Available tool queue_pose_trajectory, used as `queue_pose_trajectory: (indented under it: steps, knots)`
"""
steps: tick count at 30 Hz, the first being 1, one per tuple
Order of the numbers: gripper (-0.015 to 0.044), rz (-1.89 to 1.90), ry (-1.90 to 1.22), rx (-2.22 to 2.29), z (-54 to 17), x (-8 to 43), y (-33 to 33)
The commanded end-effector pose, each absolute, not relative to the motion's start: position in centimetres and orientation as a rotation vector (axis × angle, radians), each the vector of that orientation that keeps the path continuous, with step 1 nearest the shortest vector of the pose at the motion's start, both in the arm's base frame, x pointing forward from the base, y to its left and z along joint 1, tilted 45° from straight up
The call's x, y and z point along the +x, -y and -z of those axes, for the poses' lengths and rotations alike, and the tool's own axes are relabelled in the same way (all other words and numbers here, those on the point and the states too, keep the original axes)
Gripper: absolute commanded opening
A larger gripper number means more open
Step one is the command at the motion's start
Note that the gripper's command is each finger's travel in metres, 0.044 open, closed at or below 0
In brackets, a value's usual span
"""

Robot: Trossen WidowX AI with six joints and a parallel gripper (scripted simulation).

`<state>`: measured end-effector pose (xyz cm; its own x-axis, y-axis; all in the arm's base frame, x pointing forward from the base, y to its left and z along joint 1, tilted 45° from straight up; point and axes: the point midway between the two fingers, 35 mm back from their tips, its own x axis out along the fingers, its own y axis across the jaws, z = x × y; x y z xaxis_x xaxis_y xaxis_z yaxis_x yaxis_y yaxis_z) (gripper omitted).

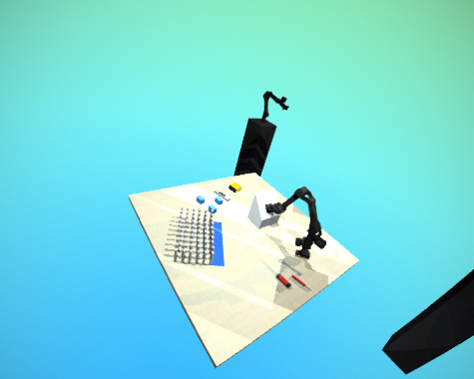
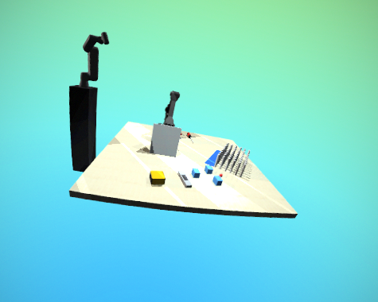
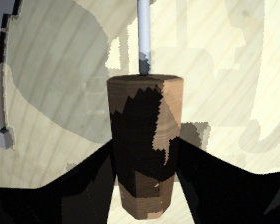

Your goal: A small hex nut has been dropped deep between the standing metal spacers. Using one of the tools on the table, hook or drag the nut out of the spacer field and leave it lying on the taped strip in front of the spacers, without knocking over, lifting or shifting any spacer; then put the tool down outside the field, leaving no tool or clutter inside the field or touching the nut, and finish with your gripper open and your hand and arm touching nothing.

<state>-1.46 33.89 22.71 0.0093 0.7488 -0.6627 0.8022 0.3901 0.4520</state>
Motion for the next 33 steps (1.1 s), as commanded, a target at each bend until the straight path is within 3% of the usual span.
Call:
queue_pose_trajectory:
  steps: [1, 10, 27, 33]
  knots:
    - [0.0, 0.077, -1.74, 1.356, -21.9, -1.5, -34.3]
    - [0.0, 0.068, -1.742, 1.372, -21.3, -1.5, -34.9]
    - [0.044, 0.065, -1.742, 1.374, -21.8, -1.5, -34.9]
    - [0.044, 0.065, -1.743, 1.375, -26.5, -1.5, -30.1]
